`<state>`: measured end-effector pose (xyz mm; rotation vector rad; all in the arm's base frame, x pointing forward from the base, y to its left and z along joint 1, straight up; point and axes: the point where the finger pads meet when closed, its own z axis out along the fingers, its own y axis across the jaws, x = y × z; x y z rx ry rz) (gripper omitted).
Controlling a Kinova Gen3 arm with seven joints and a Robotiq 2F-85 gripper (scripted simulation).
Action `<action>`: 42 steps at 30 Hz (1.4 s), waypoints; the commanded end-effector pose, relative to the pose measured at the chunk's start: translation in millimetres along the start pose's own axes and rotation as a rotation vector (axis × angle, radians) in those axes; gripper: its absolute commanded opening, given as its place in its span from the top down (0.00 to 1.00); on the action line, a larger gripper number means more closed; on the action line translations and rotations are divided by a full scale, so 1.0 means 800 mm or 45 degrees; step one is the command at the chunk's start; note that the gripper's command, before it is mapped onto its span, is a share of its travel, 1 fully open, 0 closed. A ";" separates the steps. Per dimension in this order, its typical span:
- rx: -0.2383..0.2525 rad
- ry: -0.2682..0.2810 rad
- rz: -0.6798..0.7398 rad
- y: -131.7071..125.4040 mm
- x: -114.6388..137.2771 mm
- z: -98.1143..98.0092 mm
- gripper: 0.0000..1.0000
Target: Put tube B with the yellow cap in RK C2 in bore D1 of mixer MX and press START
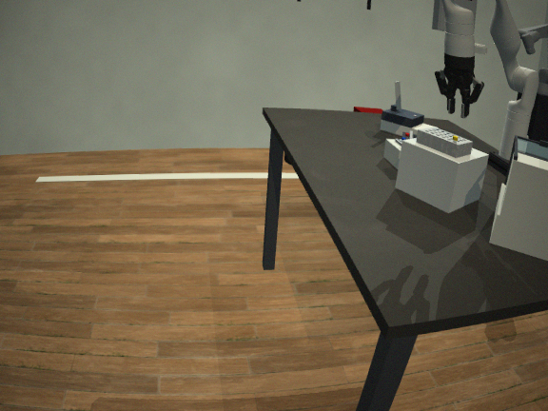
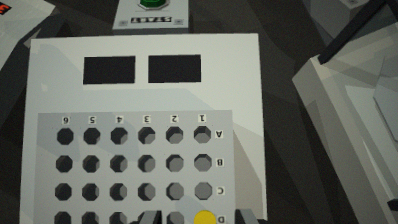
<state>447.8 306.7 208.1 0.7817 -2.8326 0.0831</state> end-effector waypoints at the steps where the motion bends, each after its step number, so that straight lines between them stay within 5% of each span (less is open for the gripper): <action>1: -0.005 0.002 -0.010 0.004 0.002 -0.004 0.58; 29: -0.005 0.002 -0.010 0.004 0.002 -0.004 0.58; 42: -0.013 -0.007 0.005 0.000 0.044 0.008 0.58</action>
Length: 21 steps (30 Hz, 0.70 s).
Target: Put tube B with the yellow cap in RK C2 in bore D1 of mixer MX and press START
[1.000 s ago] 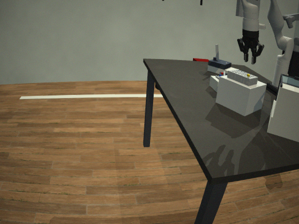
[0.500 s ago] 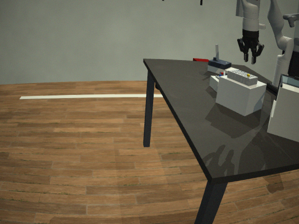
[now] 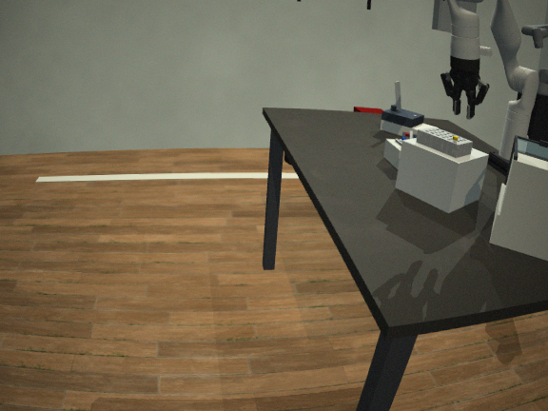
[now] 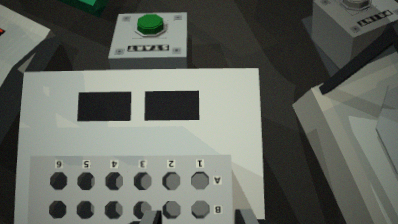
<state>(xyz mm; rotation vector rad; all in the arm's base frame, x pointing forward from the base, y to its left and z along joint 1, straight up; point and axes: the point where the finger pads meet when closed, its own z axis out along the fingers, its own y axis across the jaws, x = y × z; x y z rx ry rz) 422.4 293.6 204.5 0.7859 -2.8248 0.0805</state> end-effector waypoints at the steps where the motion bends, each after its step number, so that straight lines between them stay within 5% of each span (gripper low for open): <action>1: -0.010 -0.014 0.008 -0.002 0.014 -0.002 0.58; 21: -0.009 -0.014 0.003 -0.013 0.087 0.014 0.58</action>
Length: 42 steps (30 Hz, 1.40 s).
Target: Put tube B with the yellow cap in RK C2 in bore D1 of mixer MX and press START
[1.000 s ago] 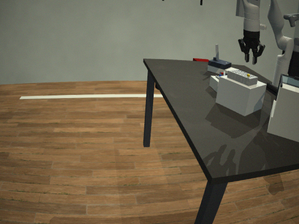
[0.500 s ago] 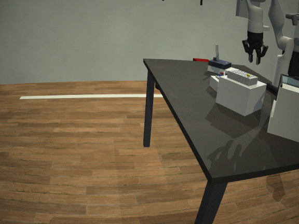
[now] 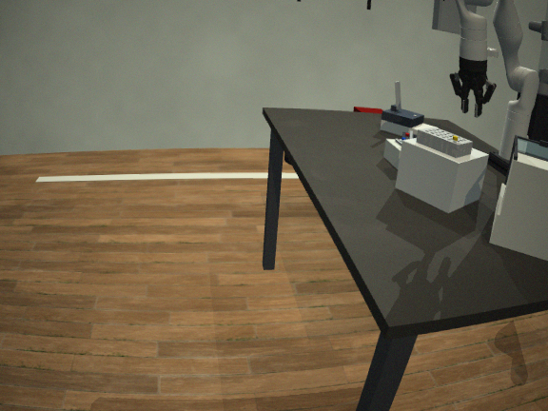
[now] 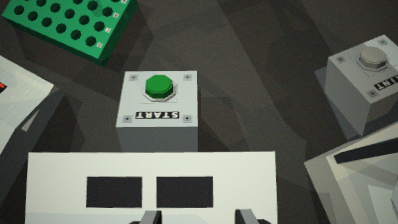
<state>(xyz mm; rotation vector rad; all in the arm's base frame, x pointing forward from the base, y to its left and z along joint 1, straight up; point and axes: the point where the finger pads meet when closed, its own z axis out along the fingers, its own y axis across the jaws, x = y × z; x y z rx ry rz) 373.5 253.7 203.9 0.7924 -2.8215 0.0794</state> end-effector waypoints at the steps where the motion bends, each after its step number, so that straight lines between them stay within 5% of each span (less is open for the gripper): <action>1: -0.008 -0.016 0.009 -0.003 0.015 -0.002 0.58; 42: -0.006 -0.015 0.000 -0.024 0.155 0.030 0.58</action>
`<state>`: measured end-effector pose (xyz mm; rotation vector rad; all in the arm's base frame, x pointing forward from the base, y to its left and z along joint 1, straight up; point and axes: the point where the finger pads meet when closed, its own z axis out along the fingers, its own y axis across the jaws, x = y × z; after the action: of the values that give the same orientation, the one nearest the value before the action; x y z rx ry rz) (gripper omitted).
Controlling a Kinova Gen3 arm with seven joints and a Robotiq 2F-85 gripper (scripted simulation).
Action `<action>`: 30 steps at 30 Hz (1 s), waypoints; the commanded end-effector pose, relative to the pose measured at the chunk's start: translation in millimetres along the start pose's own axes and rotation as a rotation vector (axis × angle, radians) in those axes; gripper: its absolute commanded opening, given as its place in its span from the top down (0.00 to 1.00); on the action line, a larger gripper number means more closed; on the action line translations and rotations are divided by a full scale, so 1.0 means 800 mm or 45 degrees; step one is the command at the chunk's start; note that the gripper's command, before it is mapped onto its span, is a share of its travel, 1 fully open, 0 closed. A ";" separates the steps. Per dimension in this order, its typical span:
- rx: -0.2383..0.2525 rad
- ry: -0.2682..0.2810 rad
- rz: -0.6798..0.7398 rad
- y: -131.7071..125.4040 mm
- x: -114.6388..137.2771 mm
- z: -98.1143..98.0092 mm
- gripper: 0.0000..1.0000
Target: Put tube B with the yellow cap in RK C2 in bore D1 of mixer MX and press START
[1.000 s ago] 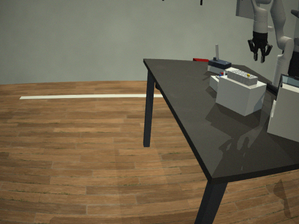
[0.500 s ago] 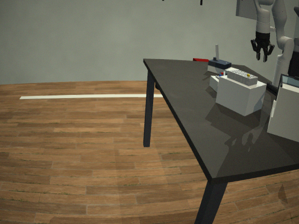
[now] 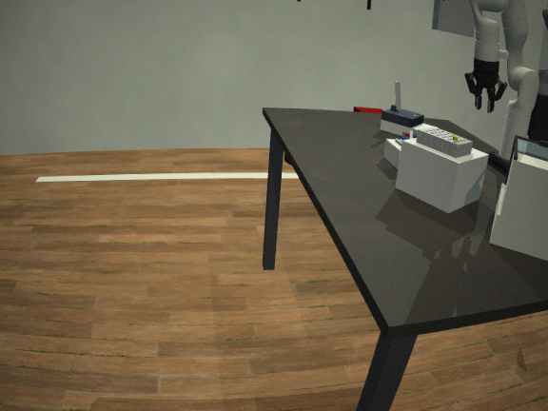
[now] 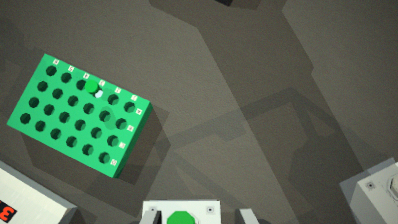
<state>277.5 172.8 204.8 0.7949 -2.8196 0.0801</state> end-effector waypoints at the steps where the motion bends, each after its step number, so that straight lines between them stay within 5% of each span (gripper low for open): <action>1: -0.006 -0.017 0.005 -0.002 0.008 -0.001 0.58; 14: -0.005 -0.017 0.005 -0.010 0.060 0.010 0.58; 22: 0.002 -0.012 0.010 -0.012 0.061 0.010 0.58; 23: -0.011 -0.018 0.077 -0.011 0.058 0.014 0.90; 30: -0.044 -0.054 0.424 -0.013 0.035 0.034 0.90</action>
<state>252.6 142.0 193.8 0.4575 -2.9308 0.0681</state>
